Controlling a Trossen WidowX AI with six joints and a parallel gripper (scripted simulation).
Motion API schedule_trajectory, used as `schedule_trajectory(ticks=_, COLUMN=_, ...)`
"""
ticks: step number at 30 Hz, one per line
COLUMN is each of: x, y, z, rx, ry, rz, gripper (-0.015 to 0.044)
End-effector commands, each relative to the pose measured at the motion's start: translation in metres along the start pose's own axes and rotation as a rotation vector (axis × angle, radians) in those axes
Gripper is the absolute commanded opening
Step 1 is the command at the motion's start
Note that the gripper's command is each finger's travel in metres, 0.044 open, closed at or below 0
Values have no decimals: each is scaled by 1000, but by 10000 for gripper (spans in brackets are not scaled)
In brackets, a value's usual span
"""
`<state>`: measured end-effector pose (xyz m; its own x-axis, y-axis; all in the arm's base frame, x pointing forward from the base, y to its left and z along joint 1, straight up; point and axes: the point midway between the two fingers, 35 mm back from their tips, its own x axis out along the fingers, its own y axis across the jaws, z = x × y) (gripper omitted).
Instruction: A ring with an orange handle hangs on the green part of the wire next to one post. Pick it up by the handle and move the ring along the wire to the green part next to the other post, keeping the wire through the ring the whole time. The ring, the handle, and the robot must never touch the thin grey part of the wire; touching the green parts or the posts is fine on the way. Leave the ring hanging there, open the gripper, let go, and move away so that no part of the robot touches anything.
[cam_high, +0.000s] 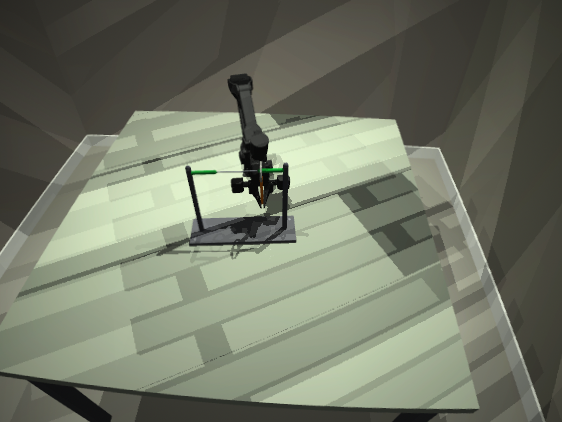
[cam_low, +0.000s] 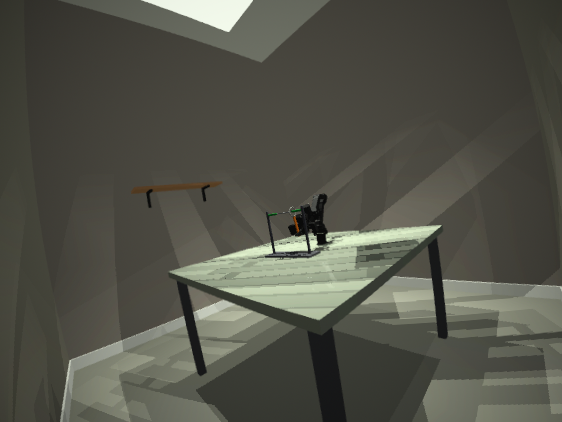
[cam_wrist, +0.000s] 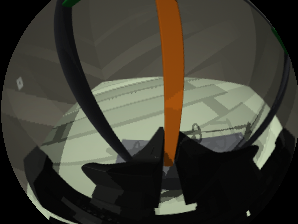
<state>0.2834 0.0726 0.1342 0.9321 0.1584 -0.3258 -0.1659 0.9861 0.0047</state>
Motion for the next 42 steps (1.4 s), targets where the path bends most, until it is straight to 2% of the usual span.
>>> schedule_trajectory(ticks=1, x=-2, y=5, z=3, rx=6, ry=8, rz=0, gripper=-150)
schedule_trajectory(ticks=42, x=5, y=12, z=-14, rx=5, ry=7, rz=6, gripper=-150)
